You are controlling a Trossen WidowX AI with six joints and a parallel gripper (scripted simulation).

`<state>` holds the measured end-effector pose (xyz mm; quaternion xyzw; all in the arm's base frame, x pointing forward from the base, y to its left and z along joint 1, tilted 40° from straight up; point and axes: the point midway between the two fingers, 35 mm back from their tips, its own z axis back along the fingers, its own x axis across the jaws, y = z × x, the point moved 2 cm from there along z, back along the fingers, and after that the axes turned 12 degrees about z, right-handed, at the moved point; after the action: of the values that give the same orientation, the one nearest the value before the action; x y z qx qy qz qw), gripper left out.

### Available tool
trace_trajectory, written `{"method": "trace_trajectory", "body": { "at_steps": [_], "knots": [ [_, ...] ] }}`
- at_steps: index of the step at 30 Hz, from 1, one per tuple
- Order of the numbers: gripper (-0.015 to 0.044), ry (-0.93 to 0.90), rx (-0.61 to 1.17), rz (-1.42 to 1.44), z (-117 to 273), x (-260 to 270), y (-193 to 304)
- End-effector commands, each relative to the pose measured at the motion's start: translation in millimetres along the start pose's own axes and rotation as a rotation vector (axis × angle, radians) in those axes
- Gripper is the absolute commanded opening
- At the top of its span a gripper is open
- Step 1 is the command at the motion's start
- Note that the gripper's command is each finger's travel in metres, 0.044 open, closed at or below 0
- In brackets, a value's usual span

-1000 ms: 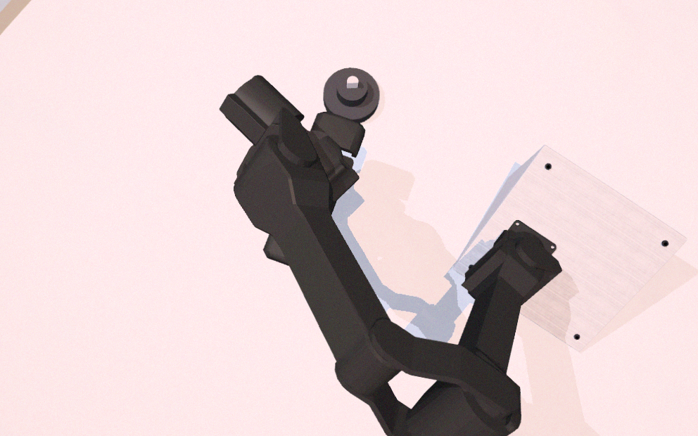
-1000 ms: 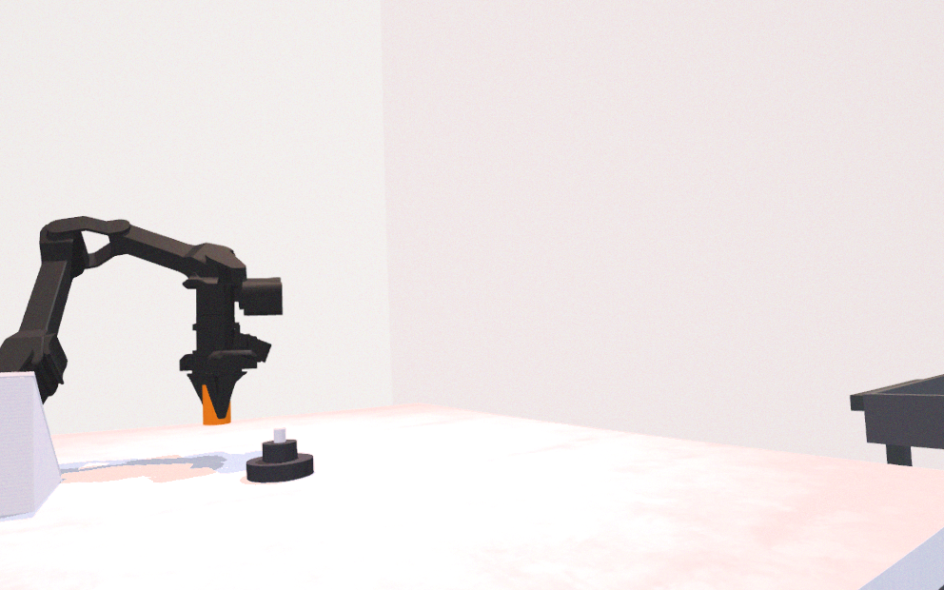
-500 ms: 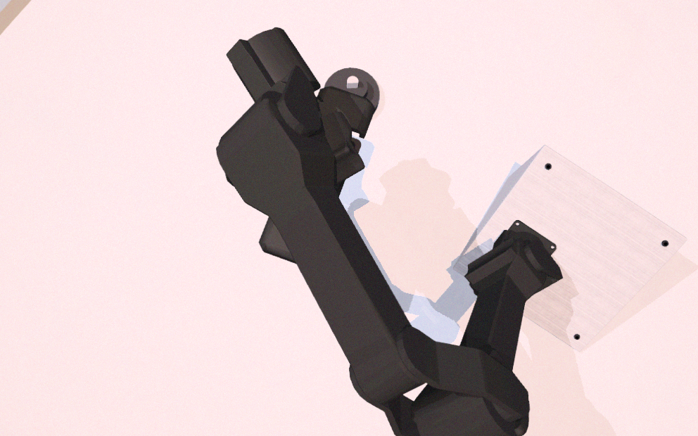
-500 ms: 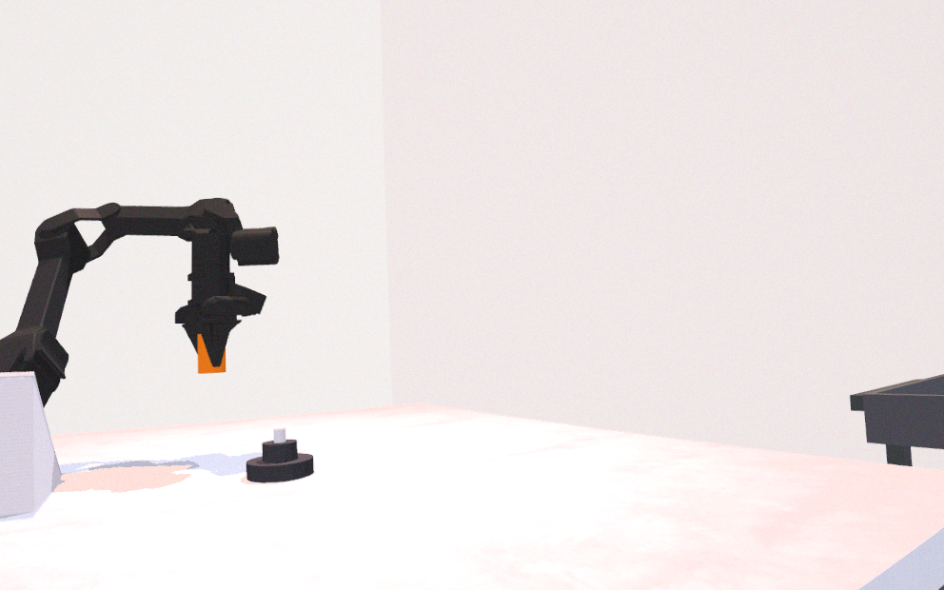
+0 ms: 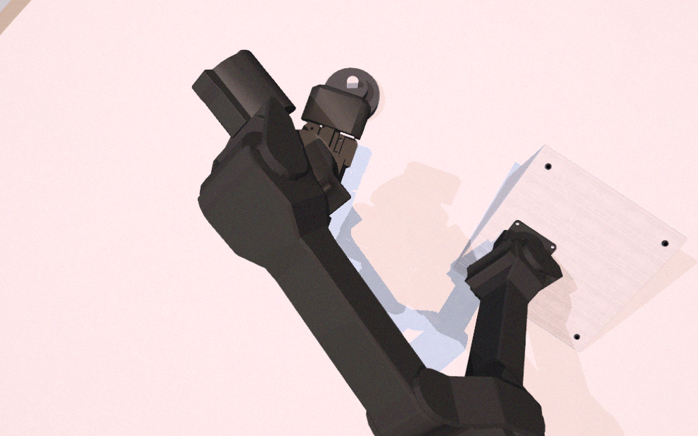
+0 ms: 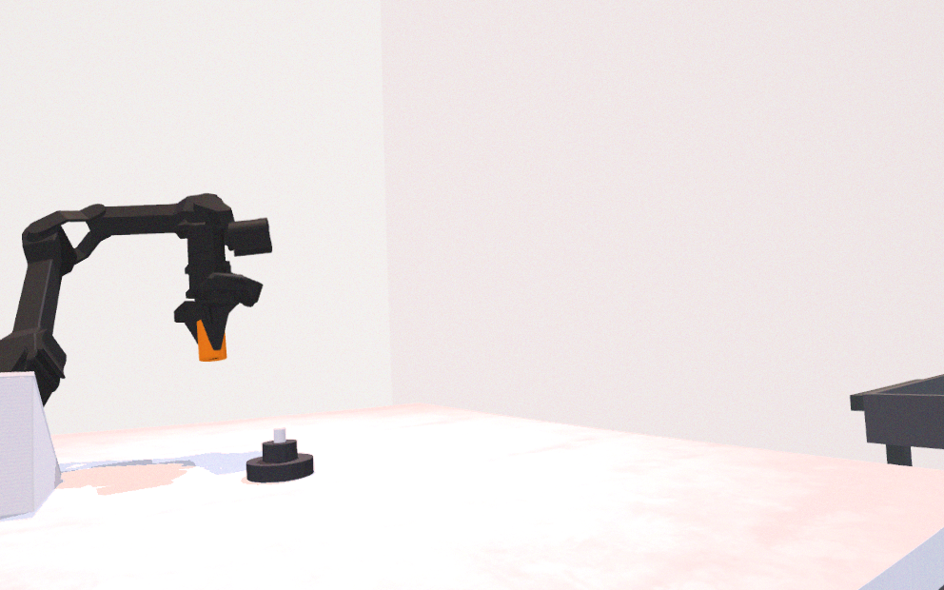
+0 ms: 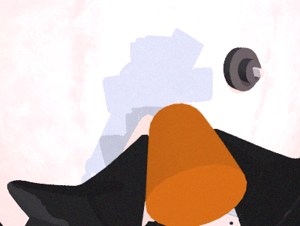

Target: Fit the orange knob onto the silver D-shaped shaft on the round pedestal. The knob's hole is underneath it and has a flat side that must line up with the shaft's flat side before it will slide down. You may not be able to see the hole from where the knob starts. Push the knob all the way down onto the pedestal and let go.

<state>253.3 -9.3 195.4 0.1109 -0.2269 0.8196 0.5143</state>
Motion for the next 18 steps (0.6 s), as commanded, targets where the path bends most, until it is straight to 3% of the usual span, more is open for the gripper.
{"method": "trace_trajectory", "body": {
  "at_steps": [1,18],
  "knots": [
    [0.0,0.094,0.012,-0.002,10.3,0.7,-2.8],
    [0.0,0.458,0.088,-0.004,45.2,6.7,-9.8]
  ]
}}
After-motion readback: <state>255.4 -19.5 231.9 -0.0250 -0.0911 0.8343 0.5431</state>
